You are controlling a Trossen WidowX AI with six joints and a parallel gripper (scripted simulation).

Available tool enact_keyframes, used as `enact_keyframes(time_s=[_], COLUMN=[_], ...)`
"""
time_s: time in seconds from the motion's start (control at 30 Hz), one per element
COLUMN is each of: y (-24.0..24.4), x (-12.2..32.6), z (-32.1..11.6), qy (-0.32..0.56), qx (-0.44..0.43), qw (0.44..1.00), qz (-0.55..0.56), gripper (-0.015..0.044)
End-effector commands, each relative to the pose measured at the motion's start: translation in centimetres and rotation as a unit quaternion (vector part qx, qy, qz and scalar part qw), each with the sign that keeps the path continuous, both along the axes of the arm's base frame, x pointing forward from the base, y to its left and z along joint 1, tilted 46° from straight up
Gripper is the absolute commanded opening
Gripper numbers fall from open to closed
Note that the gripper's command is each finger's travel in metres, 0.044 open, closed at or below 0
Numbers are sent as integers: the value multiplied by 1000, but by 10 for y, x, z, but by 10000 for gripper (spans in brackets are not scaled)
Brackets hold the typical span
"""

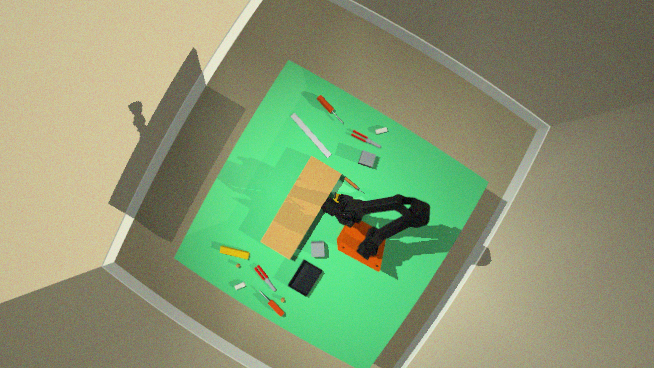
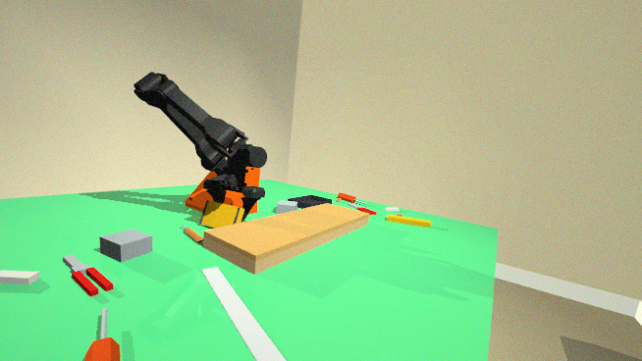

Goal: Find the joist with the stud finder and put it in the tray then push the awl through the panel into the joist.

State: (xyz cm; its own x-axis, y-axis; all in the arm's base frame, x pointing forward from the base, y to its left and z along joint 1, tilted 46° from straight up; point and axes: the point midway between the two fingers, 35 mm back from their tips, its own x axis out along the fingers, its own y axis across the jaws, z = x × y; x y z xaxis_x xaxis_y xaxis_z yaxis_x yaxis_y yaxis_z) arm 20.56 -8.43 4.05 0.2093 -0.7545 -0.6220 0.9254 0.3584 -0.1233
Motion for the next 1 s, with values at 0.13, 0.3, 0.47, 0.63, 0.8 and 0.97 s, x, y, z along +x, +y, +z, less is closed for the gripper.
enact_keyframes(time_s=[0.13,0.3,0.47,0.63,0.8,0.97], y=[-2,-2,-1,2,7,11], x=[0,0,0,-1,-1,-1], z=[-1,-1,0,2,5,9], qy=[2,2,2,2,2,3], qx=[-4,-4,-4,-2,-1,0], qw=[1000,1000,1000,1000,1000,1000], qz=[1,1,1,1,1,1], gripper=[393,360,288,156,25,0])
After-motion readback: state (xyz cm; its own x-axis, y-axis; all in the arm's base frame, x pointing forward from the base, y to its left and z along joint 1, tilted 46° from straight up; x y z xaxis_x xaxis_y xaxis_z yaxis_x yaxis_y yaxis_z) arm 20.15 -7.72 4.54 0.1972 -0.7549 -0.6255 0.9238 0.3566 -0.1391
